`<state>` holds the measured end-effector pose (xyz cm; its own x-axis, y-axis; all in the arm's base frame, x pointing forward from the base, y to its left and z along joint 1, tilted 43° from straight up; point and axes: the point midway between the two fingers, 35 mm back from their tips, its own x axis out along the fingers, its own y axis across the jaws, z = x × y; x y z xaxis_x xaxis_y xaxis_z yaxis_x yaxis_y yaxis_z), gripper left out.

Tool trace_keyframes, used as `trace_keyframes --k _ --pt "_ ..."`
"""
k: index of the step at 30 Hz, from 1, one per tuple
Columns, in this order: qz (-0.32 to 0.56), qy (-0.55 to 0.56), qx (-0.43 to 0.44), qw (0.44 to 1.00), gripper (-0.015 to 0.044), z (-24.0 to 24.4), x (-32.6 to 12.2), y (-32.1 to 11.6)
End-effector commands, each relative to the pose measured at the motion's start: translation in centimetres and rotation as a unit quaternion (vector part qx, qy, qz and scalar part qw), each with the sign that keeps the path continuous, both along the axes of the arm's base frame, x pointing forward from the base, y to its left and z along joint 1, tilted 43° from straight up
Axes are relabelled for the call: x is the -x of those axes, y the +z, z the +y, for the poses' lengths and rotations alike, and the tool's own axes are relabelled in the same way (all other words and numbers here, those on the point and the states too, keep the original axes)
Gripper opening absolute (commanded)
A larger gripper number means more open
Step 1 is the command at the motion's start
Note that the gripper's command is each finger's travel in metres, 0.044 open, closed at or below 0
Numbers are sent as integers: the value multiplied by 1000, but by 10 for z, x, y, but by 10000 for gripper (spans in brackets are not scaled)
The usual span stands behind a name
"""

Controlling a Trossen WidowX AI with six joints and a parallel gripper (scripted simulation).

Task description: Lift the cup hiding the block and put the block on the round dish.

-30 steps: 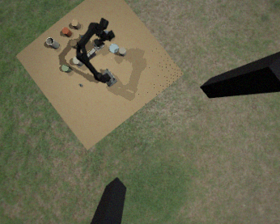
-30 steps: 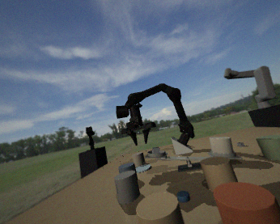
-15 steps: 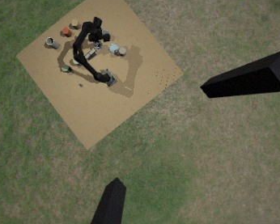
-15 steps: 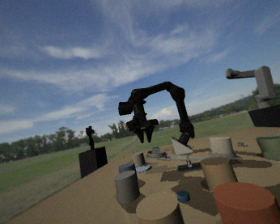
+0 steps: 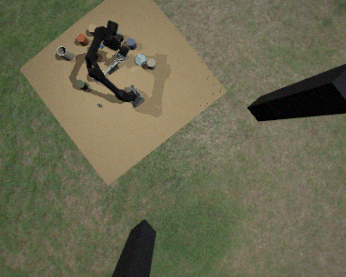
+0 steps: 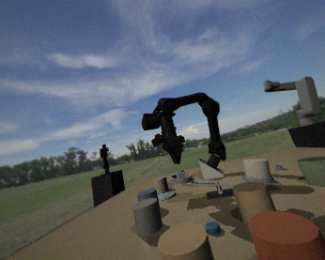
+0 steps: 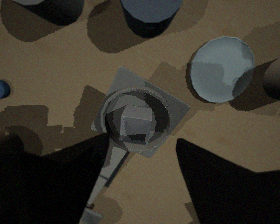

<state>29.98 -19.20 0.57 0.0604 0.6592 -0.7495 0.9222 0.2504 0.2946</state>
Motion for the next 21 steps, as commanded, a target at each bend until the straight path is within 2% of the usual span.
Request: trace_keyframes --k 1,21 --pt "18 -22 -3 1000 260 3 -4 4" --pt "18 -22 -3 1000 260 22 -7 -17"
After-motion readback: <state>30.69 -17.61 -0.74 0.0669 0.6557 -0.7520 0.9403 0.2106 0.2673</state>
